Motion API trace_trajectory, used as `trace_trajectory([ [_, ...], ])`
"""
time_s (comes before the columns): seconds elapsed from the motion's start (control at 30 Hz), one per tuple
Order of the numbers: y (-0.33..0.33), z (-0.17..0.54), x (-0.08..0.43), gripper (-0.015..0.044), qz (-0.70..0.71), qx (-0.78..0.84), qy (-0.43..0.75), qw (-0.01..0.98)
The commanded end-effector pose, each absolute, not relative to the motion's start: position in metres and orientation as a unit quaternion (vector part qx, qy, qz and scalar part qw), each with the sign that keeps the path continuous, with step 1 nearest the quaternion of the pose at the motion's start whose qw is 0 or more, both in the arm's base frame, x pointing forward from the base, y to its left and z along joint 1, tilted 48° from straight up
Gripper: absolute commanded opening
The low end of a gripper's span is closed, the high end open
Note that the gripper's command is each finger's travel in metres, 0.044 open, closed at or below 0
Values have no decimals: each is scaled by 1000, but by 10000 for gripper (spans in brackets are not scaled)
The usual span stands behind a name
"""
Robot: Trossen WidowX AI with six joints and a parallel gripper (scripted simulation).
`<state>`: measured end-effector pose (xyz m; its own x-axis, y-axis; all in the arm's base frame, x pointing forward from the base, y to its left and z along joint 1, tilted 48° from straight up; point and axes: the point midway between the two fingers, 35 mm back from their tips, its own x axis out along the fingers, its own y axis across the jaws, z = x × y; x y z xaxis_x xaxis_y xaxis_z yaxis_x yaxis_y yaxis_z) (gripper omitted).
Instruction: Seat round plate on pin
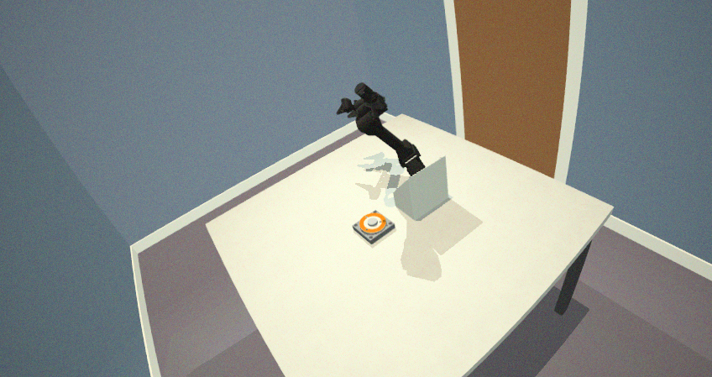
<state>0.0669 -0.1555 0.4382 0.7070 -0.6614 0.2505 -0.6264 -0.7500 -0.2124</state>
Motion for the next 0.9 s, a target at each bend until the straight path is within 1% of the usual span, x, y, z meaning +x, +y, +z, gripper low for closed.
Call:
trace_trajectory([
  [0.0,-156,439,67,374,-162,-922,347,62],
  [0.07,-161,442,67,321,-196,-918,325,116],
  [0.23,-196,444,76,190,-281,-871,229,330],
  [0.3,-201,443,79,137,-289,-861,217,359],
  [0.47,-237,427,110,6,-314,-757,141,556],
  [0.5,-243,422,118,0,-314,-730,129,593],
  [0.6,-249,418,131,0,-319,-714,115,613],
  [0.77,-267,383,180,0,-290,-583,91,754],
  [0.87,-255,377,200,0,-260,-580,71,769],
])
